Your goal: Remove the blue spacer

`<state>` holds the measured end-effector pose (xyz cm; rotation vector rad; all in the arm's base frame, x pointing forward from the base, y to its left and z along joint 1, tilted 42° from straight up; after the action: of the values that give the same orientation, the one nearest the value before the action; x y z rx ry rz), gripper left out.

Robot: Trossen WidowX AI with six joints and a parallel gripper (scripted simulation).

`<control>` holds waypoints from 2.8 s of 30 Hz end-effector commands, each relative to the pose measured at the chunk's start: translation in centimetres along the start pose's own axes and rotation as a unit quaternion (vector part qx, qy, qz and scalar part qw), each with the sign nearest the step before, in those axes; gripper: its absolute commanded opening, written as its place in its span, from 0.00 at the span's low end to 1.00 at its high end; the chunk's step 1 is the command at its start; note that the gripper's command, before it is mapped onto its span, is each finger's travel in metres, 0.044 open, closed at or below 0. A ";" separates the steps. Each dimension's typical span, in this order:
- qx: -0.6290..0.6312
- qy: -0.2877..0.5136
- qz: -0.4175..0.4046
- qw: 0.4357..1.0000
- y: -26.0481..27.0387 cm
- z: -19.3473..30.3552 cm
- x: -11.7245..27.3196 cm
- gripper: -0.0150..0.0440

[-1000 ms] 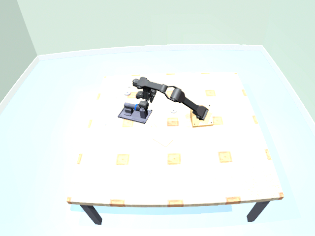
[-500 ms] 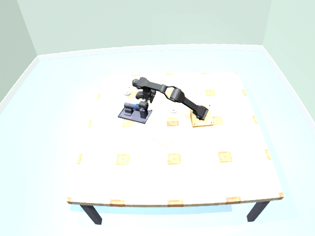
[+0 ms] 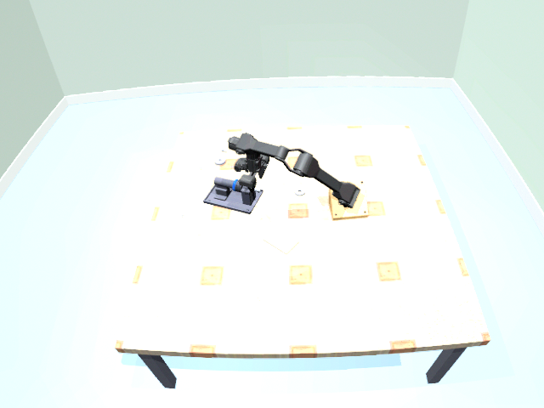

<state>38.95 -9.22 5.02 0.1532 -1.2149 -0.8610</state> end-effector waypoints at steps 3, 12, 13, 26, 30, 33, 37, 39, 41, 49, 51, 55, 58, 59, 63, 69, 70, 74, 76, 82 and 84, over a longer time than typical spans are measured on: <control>0.002 0.000 -0.002 1.000 0.1 -0.3 0.0 1.00; 0.002 0.000 -0.002 1.000 0.1 -0.3 0.0 1.00; 0.002 0.000 -0.002 1.000 0.1 -0.3 0.0 1.00; 0.002 0.000 -0.002 1.000 0.1 -0.3 -0.1 1.00; 0.002 0.000 -0.002 1.000 0.1 -0.3 -0.5 1.00; 0.002 0.000 -0.002 1.000 0.1 -0.3 -1.0 1.00; 0.002 0.000 -0.002 1.000 0.1 -0.3 -1.7 1.00; 0.002 0.000 -0.002 1.000 0.1 -0.3 -2.0 1.00; 0.002 0.000 -0.002 1.000 0.1 -0.3 -2.3 1.00; 0.002 0.000 -0.002 1.000 0.1 -0.3 -3.6 1.00; 0.002 0.000 -0.002 1.000 0.1 -0.3 -3.9 1.00; 0.002 0.000 -0.002 1.000 0.1 -0.2 -4.2 1.00; 0.002 0.000 -0.002 1.000 0.1 -0.2 -4.2 1.00; 0.002 0.000 -0.002 1.000 0.1 -0.2 -4.2 1.00; 0.002 0.000 -0.002 1.000 0.1 -0.2 -4.2 1.00; 0.002 0.000 -0.002 1.000 0.1 -0.2 -4.2 1.00; 0.002 0.000 -0.002 1.000 0.1 -0.2 -4.2 1.00; 0.002 0.000 -0.002 1.000 0.1 -0.2 -4.2 1.00; 0.002 0.000 -0.002 1.000 0.1 -0.2 -4.2 1.00; 0.002 0.000 -0.002 1.000 0.1 -0.2 -4.2 1.00; 0.002 0.000 -0.002 1.000 0.1 -0.2 -4.2 1.00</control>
<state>38.86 -6.48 1.87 0.1617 -1.2178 -0.8567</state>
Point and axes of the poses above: the point midway between the two fingers, 35 mm back from their tips, its own x axis back along the fingers, its own y axis across the jaws, z = x × y, the point moved 6 cm from there along x, back along the fingers, and after that the axes turned 12 degrees about -x, right-handed, at the moved point
